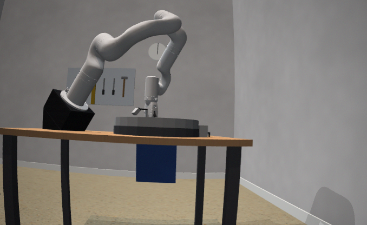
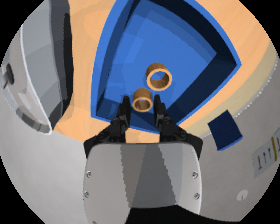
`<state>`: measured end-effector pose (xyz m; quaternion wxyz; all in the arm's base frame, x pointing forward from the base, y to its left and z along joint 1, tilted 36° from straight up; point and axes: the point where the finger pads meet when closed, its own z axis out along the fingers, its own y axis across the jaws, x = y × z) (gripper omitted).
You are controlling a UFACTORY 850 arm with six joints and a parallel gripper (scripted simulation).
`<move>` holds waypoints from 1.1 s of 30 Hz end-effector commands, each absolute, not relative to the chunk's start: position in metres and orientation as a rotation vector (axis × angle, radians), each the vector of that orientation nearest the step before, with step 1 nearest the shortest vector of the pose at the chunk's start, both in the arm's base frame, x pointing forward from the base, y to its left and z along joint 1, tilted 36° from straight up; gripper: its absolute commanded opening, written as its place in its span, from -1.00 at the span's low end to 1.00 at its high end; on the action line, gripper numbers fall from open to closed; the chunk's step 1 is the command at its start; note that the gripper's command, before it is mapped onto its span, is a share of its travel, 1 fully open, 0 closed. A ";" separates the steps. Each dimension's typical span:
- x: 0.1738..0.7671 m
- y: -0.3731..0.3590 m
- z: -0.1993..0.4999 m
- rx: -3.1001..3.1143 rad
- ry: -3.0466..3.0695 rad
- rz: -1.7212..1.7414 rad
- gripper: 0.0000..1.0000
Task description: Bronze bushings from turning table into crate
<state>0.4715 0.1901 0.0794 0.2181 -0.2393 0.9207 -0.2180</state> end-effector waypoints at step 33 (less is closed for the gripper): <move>0.429 0.215 0.147 -0.662 2.548 -0.603 -0.18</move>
